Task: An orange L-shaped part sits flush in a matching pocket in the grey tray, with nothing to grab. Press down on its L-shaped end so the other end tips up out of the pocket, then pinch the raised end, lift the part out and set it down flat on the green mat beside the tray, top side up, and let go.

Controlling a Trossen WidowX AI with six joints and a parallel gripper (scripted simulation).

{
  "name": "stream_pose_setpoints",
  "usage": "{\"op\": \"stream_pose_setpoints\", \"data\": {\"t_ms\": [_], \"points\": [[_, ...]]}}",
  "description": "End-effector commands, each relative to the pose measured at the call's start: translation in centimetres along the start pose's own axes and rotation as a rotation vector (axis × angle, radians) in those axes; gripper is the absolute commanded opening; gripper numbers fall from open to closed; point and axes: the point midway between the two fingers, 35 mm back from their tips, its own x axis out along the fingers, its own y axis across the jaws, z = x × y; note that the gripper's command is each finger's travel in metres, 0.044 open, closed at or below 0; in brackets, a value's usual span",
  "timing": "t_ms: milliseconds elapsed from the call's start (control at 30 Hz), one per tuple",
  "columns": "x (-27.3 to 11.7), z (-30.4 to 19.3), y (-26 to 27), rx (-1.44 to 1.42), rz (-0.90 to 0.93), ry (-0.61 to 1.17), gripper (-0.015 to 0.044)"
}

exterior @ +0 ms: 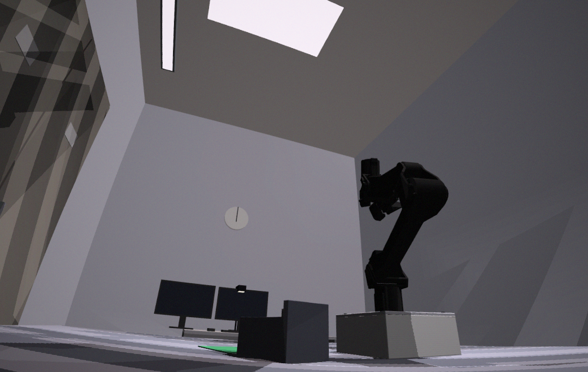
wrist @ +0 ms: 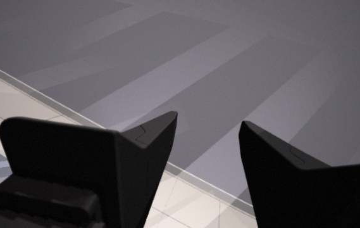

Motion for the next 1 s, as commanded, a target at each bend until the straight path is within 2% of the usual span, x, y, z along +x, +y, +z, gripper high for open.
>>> {"op": "stream_pose_setpoints", "data": {"t_ms": [0,233,500,733,967], "points": [[-1.0,1.4,6.5,-0.061,0.287,-0.045,0.018],[-8.0,2.7,17.2,-0.152,0.818,-0.11,0.018],[-21.8,1.2,23.6,-0.377,1.387,-0.178,0.018],[-34.9,-3.0,22.4,-0.652,1.82,-0.229,0.018],[-45.1,-9.4,15.7,-1.03,2.144,-0.294,0.018]]}}
